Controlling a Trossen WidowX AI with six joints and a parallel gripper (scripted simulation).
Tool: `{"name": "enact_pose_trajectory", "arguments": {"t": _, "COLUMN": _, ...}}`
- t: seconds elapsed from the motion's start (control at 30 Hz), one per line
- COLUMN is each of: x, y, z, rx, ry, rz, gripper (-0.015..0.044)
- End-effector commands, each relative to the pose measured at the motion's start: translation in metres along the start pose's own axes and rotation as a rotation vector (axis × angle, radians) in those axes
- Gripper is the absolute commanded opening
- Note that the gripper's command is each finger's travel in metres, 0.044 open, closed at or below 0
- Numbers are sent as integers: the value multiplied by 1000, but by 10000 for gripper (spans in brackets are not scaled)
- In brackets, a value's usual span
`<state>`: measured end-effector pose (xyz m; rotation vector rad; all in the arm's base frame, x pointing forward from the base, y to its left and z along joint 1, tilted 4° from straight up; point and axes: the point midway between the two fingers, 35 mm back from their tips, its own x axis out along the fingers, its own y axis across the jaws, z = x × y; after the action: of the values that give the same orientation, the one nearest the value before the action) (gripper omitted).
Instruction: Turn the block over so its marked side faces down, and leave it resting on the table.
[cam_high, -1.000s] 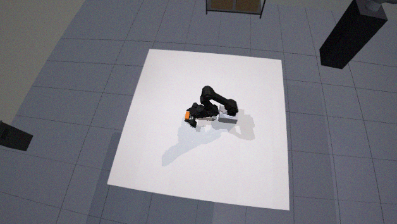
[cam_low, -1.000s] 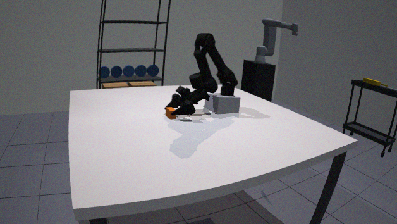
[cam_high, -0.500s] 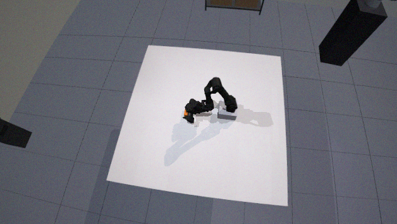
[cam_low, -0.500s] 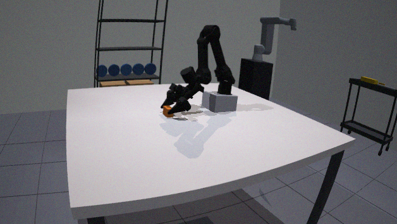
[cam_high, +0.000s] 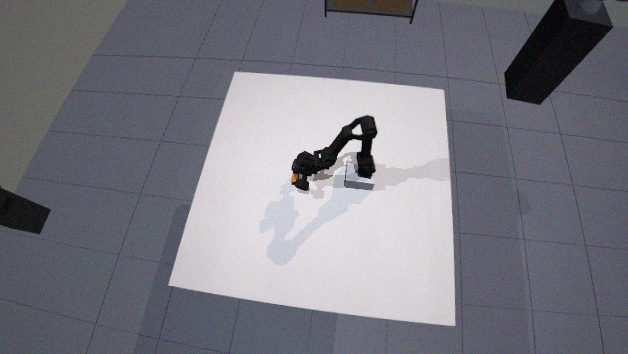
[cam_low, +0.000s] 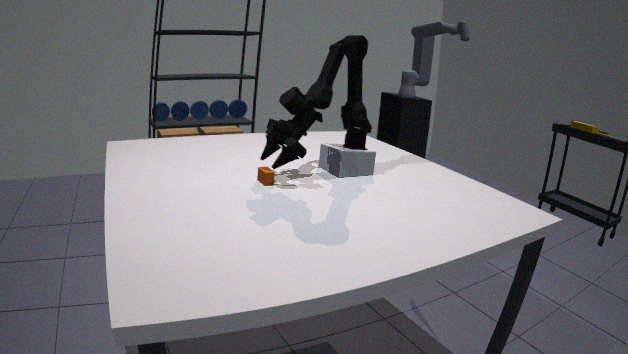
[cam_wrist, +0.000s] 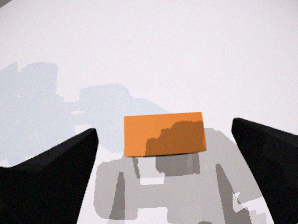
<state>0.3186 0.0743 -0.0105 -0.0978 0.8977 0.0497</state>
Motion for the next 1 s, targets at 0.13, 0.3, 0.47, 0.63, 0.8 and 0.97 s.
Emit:
{"name": "enact_pose_trajectory", "arguments": {"t": 0.13, "x": -29, "y": -3, "z": 6, "rx": 9, "ry": 80, "rz": 7, "gripper": 440}}
{"name": "enact_pose_trajectory", "arguments": {"t": 0.3, "x": -25, "y": -1, "z": 15, "rx": 3, "ry": 168, "rz": 6, "gripper": 440}}
{"name": "enact_pose_trajectory", "arguments": {"t": 0.47, "x": -20, "y": 1, "z": 31, "rx": -4, "ry": 347, "rz": 5, "gripper": 440}}
{"name": "enact_pose_trajectory", "arguments": {"t": 0.63, "x": -22, "y": 1, "z": 44, "rx": -3, "ry": 527, "rz": 7, "gripper": 440}}
{"name": "enact_pose_trajectory", "arguments": {"t": 0.8, "x": -29, "y": -1, "z": 55, "rx": 3, "ry": 682, "rz": 9, "gripper": 440}}
{"name": "enact_pose_trajectory", "arguments": {"t": 0.97, "x": -29, "y": -1, "z": 55, "rx": 4, "ry": 688, "rz": 9, "gripper": 440}}
